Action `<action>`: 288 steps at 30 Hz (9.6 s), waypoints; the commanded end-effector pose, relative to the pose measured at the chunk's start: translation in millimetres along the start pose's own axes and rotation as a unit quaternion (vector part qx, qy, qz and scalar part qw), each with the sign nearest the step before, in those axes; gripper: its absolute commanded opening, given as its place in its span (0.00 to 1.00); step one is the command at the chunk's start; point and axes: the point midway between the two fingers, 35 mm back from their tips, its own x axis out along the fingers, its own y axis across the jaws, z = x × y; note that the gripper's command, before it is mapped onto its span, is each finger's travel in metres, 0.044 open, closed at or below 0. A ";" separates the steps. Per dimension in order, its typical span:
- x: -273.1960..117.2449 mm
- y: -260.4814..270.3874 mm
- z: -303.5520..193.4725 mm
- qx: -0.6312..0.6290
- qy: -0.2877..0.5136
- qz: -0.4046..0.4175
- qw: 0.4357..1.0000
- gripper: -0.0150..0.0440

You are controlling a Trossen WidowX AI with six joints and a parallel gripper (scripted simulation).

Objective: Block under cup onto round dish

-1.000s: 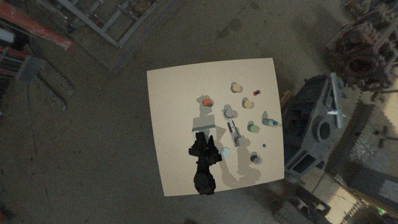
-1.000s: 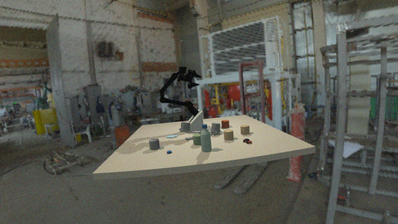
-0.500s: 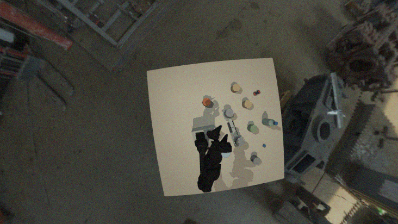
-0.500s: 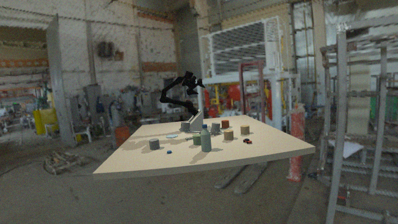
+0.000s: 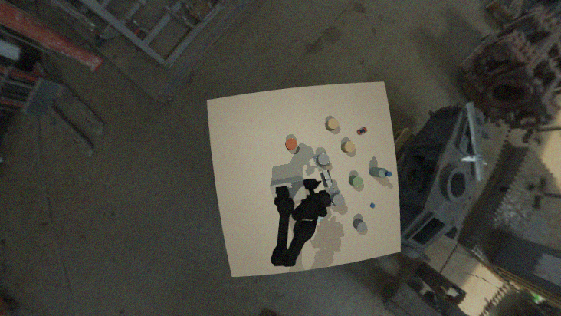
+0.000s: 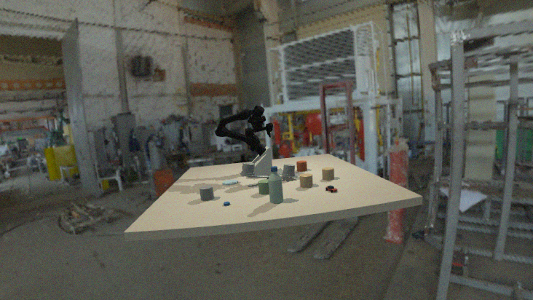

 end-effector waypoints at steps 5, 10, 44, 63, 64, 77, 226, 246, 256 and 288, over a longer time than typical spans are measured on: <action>16.2 -17.5 -16.7 -0.031 0.021 -0.055 0.998 1.00; 20.1 -12.7 -9.9 0.018 0.041 -0.057 0.997 1.00; 110.5 56.6 15.6 0.443 0.209 -0.174 0.854 1.00; 186.0 98.4 -15.3 0.641 0.237 -0.318 0.658 1.00; 188.0 99.5 -16.6 0.645 0.236 -0.322 0.652 1.00; 200.8 97.8 -29.7 0.646 0.236 -0.324 0.650 1.00; 163.4 106.0 14.3 0.646 0.237 -0.323 0.649 0.25; 154.3 105.3 15.9 0.639 0.238 -0.331 0.652 0.25; 154.3 105.3 15.9 0.639 0.238 -0.331 0.652 0.25; 154.3 105.3 15.9 0.639 0.238 -0.331 0.652 0.25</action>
